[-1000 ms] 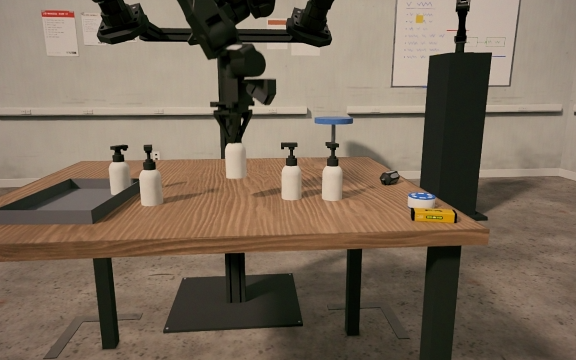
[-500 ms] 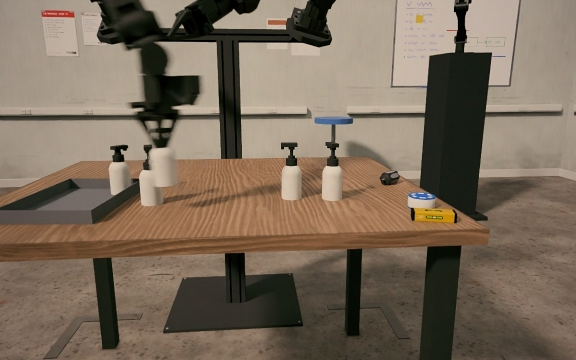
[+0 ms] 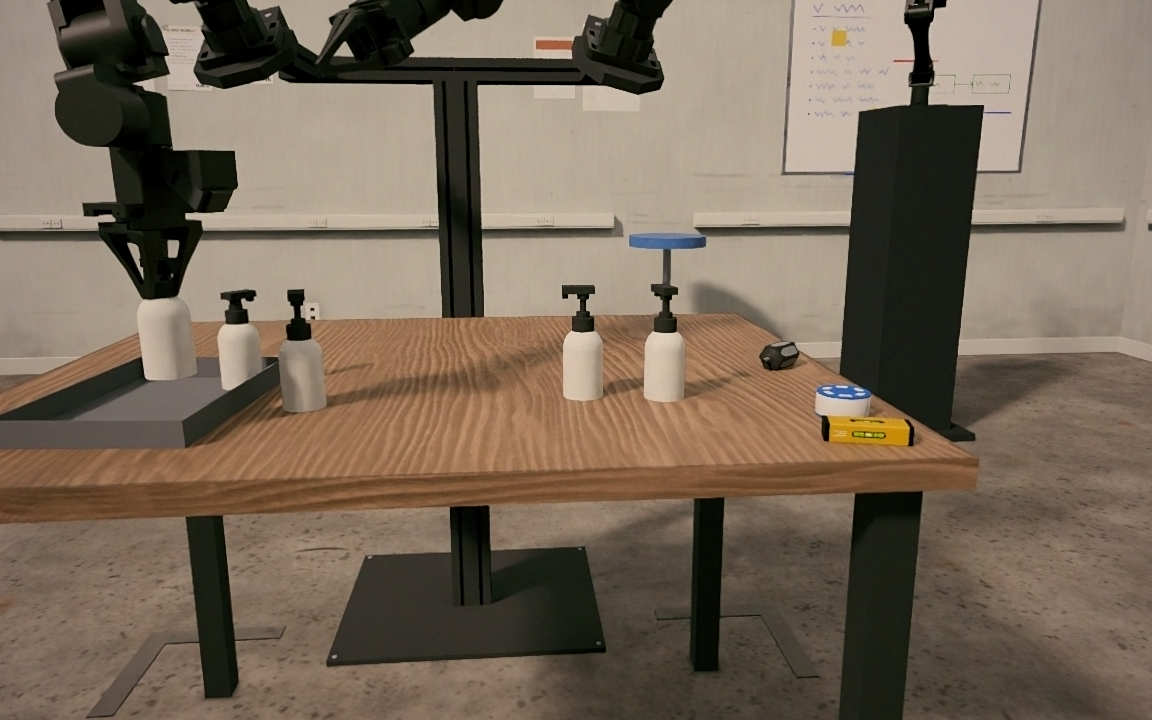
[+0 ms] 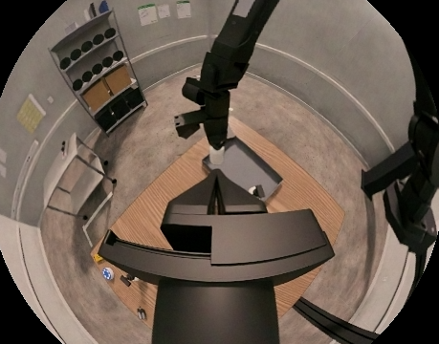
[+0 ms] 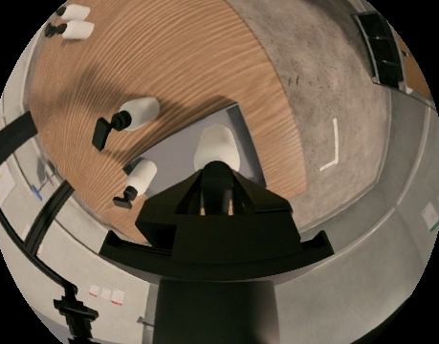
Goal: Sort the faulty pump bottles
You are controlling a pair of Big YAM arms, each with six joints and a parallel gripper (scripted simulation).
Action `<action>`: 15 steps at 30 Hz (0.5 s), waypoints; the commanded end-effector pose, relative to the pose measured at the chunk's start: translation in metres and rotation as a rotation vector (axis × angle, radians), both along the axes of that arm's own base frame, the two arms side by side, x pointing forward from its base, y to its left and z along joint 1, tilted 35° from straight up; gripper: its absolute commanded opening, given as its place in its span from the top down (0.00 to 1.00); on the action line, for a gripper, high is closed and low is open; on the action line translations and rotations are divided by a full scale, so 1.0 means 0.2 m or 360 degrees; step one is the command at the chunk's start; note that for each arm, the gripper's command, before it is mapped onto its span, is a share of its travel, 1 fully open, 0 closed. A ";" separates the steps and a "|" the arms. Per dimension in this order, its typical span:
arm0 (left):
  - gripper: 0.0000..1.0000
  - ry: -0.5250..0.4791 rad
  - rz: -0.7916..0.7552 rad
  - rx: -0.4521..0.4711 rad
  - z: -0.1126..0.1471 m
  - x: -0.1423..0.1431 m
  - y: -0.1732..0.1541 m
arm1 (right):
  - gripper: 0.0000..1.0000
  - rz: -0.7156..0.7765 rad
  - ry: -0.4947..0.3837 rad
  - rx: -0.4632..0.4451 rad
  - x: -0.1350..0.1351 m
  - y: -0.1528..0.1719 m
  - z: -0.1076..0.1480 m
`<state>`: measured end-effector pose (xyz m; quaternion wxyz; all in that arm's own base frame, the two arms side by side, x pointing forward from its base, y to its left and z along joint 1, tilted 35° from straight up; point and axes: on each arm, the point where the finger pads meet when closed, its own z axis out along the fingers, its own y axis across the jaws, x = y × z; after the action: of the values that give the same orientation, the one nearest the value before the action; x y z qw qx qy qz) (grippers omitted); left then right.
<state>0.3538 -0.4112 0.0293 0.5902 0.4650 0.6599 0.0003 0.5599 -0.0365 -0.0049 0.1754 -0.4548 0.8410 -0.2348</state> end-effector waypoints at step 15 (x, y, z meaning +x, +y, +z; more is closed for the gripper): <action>1.00 -0.0010 -0.0013 -0.0010 0.02 0.00 -0.03 | 0.78 0.0007 -0.0062 -0.0007 0.08 -0.05 0.02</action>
<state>0.3537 -0.4112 0.0293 0.5901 0.4651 0.6599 0.0003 0.5638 -0.0438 -0.0151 0.1725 -0.4582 0.8395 -0.2356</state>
